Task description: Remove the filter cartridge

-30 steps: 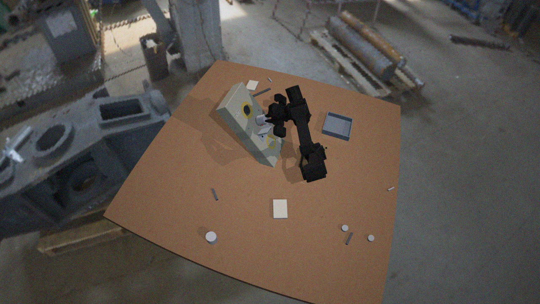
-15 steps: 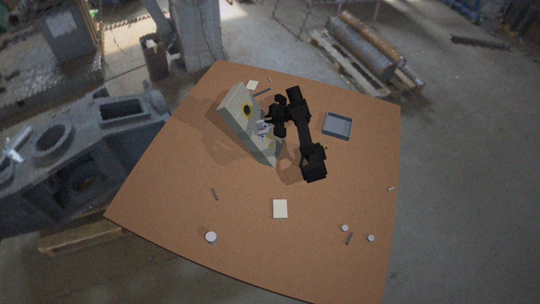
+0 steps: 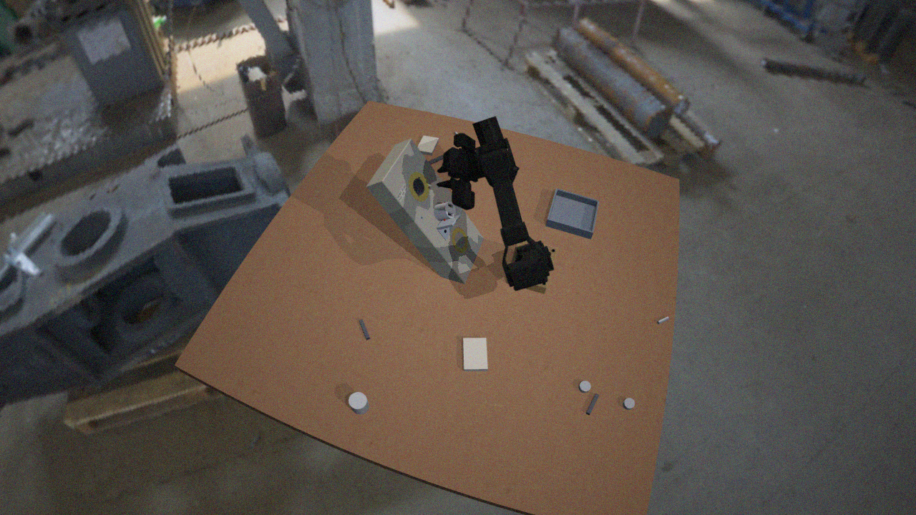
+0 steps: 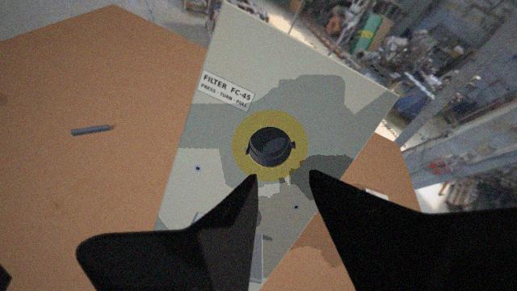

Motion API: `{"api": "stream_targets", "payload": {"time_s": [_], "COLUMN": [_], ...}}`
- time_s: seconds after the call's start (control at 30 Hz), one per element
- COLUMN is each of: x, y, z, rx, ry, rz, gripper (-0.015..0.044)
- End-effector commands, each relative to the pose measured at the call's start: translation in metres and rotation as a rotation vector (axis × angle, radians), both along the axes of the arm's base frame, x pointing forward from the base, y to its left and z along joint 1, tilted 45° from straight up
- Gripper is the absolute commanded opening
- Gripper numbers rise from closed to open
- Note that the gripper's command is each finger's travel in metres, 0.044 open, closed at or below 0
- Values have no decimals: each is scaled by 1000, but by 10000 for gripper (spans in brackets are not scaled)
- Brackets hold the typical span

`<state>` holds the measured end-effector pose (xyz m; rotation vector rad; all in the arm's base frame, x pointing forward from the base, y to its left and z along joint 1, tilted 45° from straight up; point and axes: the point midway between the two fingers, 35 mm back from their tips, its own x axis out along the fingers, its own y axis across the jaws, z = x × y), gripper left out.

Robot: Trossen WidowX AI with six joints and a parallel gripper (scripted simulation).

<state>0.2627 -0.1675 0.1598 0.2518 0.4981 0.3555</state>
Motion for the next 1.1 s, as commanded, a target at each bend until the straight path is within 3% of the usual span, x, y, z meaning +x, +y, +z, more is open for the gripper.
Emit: {"api": "stream_targets", "payload": {"time_s": [0.0,0.2,0.37,0.5,1.07], "x": [-2,-5,-16,-37,-30], "y": [-27,-41,0,43,53], "z": [27,43,-3,-39,-51], "rx": [-17,-21,189,355,360], "ry": [-14,-17,259,542,558], "rz": [-1,-1,5,15,14], "gripper": [275,433,305,305,305]}}
